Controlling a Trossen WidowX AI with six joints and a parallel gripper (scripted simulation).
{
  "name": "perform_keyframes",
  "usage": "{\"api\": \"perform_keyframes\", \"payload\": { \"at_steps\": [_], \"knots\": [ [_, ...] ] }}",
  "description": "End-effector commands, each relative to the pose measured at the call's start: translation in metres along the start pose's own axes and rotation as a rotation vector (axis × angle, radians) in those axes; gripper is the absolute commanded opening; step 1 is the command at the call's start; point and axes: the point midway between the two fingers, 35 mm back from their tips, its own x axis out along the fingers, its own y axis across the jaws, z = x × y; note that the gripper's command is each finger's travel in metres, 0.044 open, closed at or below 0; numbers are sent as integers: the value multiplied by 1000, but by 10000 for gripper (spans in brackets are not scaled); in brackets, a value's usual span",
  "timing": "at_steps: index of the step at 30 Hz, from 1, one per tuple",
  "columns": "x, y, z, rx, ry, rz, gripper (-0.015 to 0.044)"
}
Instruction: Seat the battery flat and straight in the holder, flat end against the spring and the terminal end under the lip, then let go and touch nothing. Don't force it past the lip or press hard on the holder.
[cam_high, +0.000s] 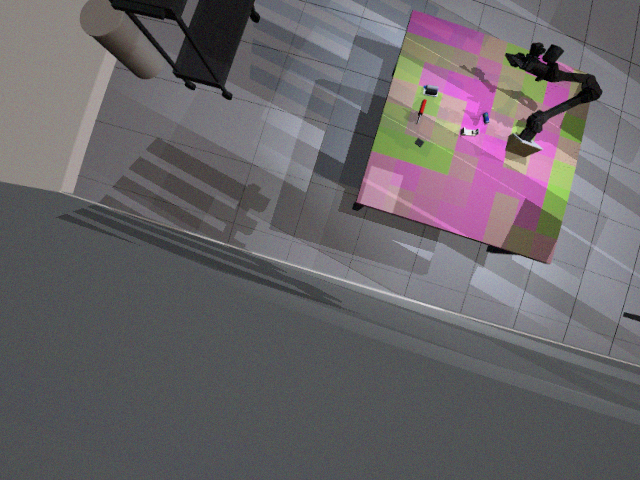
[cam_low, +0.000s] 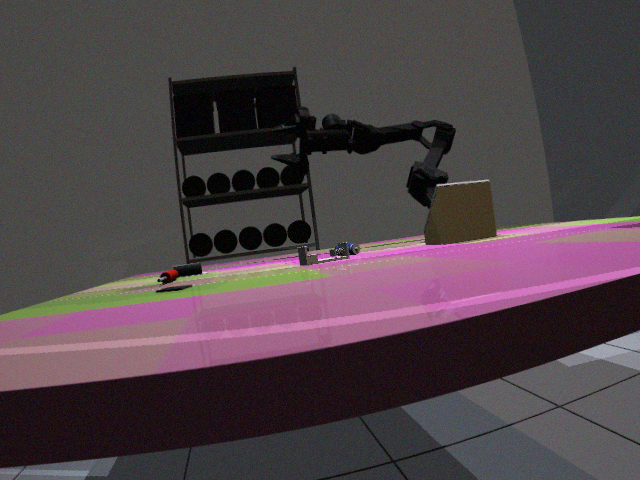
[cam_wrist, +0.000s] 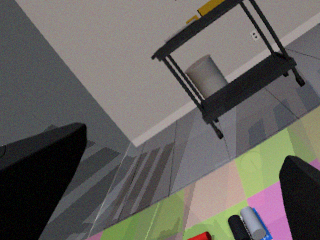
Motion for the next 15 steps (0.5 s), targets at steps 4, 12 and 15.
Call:
{"api": "perform_keyframes", "payload": {
  "at_steps": [4,12,15],
  "knots": [
    [13,-6,-58,-250,256,-43,295],
    [-8,-20,-177,-920,874,103,246],
    [-26,-26,-205,-1146,1064,229,246]
  ]
}}
